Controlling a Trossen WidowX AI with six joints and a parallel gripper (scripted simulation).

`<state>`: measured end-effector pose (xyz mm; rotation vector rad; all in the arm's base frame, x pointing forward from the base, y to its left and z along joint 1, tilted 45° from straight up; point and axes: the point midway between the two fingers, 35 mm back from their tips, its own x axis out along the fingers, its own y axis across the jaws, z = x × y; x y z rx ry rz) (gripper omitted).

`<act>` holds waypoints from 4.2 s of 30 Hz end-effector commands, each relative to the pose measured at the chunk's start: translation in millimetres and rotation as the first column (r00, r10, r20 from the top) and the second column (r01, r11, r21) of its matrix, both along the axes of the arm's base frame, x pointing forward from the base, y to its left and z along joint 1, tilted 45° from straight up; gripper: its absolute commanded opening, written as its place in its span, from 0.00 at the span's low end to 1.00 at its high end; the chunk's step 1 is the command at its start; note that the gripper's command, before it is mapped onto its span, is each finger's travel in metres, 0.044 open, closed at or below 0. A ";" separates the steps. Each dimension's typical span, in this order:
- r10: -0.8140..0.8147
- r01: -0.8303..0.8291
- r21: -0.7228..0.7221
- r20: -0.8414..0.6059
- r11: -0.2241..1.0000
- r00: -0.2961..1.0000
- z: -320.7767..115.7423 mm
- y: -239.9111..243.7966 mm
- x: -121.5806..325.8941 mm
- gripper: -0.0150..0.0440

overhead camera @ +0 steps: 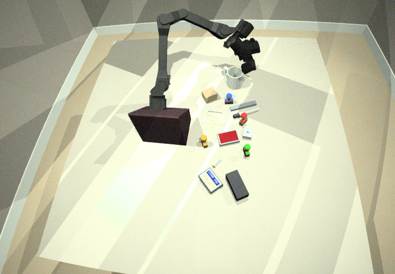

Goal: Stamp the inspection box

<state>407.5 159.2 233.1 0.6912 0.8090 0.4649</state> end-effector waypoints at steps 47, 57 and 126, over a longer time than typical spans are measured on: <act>0.307 -0.339 0.012 -0.460 0.941 0.833 -313.1 -262.5 -14.8 0.62; 0.307 -0.339 0.013 -0.460 0.941 0.833 -324.7 -251.0 -13.0 0.62; 0.311 -0.345 0.010 -0.457 0.939 0.833 -340.1 -234.7 -11.2 0.25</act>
